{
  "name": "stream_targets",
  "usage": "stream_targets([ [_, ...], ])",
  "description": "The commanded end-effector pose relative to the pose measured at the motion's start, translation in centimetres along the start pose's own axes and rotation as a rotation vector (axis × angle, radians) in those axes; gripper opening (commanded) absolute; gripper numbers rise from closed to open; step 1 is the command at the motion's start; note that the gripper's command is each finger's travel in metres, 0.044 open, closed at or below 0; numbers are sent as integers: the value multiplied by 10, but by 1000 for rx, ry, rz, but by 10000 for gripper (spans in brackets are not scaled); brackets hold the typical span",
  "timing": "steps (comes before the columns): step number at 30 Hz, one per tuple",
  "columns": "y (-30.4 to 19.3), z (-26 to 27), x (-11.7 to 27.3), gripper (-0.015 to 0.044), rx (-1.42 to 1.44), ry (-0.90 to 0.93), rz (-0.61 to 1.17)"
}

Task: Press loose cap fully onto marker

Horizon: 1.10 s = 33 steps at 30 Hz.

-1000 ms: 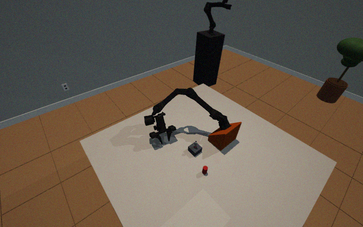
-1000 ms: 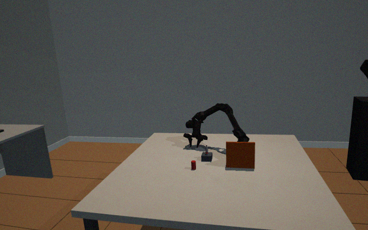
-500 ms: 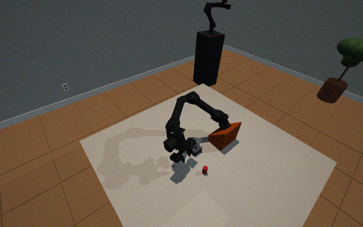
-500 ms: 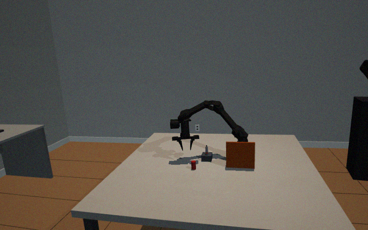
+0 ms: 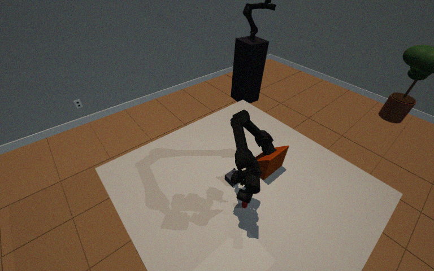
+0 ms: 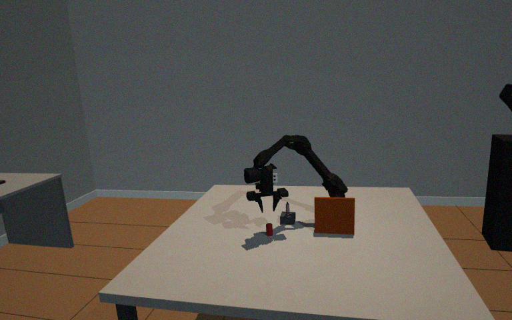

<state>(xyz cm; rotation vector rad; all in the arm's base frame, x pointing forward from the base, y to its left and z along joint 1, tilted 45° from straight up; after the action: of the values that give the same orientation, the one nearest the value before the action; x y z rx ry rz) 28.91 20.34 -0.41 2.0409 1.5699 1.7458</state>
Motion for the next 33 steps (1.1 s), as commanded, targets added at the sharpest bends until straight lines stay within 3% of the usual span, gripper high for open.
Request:
stream_targets([
  [1,1,-1,-23,252,-5,-6,-10],
  [33,3,-2,-81,252,-5,-7,-11],
])
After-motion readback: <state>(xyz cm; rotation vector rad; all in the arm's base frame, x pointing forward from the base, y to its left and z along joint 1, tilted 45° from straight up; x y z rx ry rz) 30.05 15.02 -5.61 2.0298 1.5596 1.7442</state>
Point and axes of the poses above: the point midway between the two fingers, 35 mm back from their tips, its own x axis back along the fingers, its own z axis across the jaws, y = z × x, the point moved 6 cm from there along x, back along the fingers, and after that the axes turned 10 degrees about x, right-handed, at the moved point
